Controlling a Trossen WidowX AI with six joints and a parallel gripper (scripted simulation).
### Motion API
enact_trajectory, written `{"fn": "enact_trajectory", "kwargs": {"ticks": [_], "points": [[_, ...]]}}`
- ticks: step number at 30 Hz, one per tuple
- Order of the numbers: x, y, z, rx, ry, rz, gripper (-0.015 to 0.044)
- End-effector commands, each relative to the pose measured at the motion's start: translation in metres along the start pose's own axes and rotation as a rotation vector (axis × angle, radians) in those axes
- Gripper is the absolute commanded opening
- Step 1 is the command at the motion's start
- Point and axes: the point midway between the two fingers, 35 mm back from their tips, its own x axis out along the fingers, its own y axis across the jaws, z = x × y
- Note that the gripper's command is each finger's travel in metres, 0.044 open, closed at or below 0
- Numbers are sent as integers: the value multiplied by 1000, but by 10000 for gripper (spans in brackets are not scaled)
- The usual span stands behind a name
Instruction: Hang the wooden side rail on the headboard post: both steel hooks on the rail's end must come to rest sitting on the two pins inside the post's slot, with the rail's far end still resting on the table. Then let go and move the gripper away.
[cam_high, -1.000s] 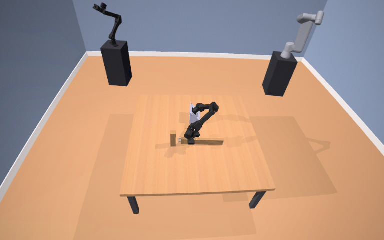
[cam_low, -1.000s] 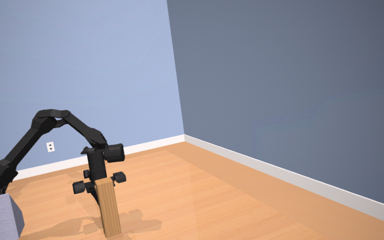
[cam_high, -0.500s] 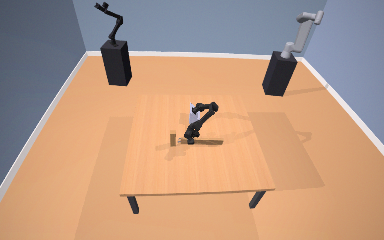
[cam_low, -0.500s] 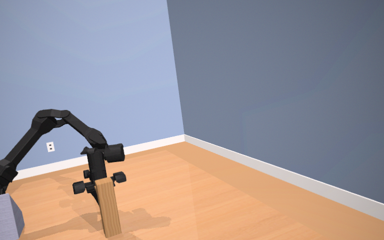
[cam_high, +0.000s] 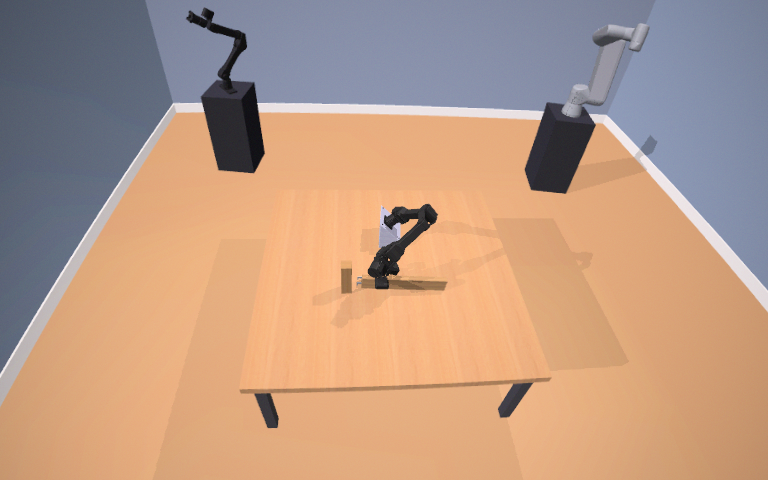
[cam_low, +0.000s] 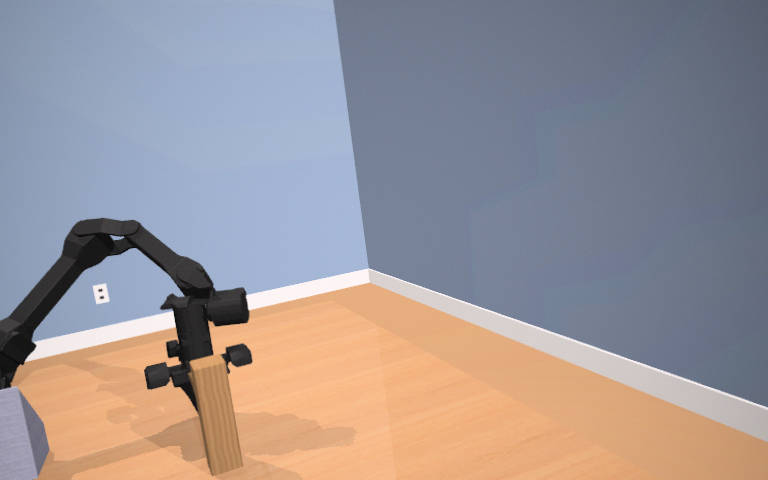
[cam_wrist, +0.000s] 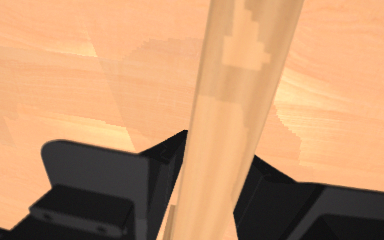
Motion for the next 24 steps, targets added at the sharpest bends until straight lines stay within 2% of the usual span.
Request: {"fn": "enact_trajectory", "kwargs": {"ticks": [1,24], "points": [[-3,0,-3,0,6,-6,0],[-5,-2,-5,0,6,-6,0]]}}
